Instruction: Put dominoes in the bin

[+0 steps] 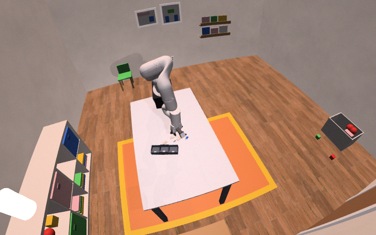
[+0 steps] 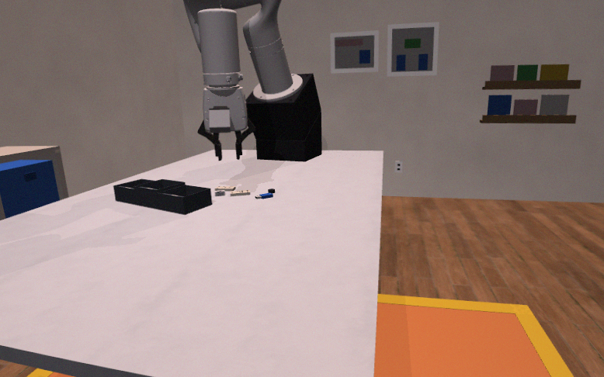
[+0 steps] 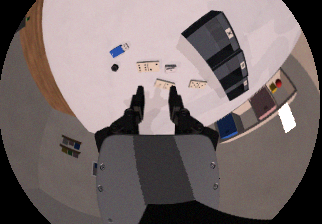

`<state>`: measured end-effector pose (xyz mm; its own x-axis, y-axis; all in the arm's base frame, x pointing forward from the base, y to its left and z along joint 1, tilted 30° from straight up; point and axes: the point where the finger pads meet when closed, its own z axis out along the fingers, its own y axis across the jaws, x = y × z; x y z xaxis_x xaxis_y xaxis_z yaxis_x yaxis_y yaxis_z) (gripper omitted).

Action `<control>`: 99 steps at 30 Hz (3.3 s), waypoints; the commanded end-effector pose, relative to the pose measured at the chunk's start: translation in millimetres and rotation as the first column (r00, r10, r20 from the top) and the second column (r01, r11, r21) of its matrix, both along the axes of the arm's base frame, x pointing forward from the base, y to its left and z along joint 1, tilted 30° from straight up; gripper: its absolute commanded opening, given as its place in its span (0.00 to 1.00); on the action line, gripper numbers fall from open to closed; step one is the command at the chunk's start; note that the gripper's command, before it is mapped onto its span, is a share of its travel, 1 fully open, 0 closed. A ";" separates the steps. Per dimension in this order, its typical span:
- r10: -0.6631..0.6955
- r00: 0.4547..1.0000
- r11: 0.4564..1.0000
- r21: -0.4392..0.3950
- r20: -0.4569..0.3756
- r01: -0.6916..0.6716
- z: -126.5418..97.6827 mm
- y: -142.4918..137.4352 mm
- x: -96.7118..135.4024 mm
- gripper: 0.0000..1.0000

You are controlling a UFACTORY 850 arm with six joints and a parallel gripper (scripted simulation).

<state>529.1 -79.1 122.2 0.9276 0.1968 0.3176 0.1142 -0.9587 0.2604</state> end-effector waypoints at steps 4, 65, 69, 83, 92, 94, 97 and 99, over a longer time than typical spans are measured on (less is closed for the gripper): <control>0.192 0.981 0.977 -0.085 -0.027 -0.194 -32.7 11.4 -1.7 0.41; 0.840 0.115 -0.044 -0.277 -0.531 -0.960 -32.7 11.3 -1.7 0.41; 0.840 0.115 -0.044 -0.277 -0.531 -0.960 -32.7 11.3 -1.7 0.41; 0.840 0.115 -0.044 -0.277 -0.530 -0.960 -32.7 11.3 -1.7 0.41; 0.840 0.115 -0.044 -0.277 -0.531 -0.960 -43.1 9.2 3.9 0.41; 0.840 0.115 -0.044 -0.277 -0.531 -0.960 -50.0 7.7 7.6 0.41; 0.840 0.115 -0.044 -0.277 -0.531 -0.960 -60.3 5.5 13.3 0.41; 0.840 0.115 -0.044 -0.277 -0.531 -0.960 -67.2 4.0 17.1 0.41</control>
<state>537.8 -72.1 68.5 -0.1640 0.9421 -0.2923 0.8675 0.2788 0.4120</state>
